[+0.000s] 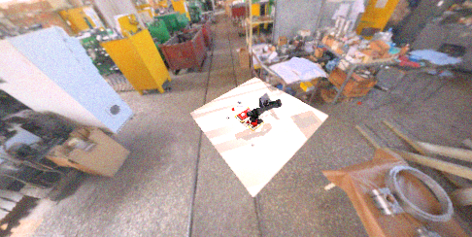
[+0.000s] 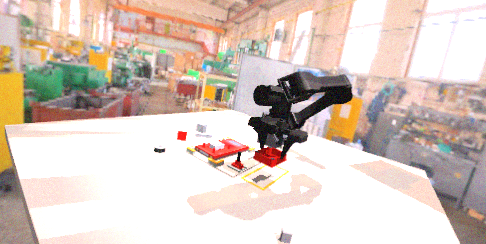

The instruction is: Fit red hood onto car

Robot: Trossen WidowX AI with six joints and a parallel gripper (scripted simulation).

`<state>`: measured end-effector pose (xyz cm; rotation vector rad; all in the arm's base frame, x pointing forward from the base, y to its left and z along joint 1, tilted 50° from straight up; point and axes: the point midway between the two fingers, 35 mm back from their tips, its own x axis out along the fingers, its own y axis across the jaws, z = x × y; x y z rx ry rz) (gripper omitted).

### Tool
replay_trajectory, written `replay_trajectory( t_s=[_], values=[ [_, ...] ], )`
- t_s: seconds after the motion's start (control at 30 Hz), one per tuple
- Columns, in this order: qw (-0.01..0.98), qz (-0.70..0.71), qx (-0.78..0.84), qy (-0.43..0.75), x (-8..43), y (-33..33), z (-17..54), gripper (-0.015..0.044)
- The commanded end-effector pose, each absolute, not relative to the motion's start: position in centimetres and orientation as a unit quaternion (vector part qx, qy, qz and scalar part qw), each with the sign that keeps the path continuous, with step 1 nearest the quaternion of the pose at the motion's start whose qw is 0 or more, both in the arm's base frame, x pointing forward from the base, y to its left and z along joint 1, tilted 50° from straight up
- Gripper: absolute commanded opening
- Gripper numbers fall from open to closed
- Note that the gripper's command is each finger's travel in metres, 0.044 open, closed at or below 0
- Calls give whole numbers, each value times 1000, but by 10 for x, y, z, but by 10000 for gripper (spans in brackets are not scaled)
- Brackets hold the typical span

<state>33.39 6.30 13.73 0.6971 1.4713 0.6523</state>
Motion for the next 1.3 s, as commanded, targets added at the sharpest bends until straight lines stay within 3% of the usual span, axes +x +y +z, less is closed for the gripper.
replay_trajectory(
  t_s=[0.0, 0.5, 1.07, 1.27],
  values=[
    [635, 287, 307, 648, 332, 77, 125, 0],
    [634, 289, 308, 647, 329, 114, 96, 0],
    [634, 290, 305, 648, 330, 113, 97, 440],
    [635, 288, 304, 649, 332, 96, 110, 440]
  ],
)
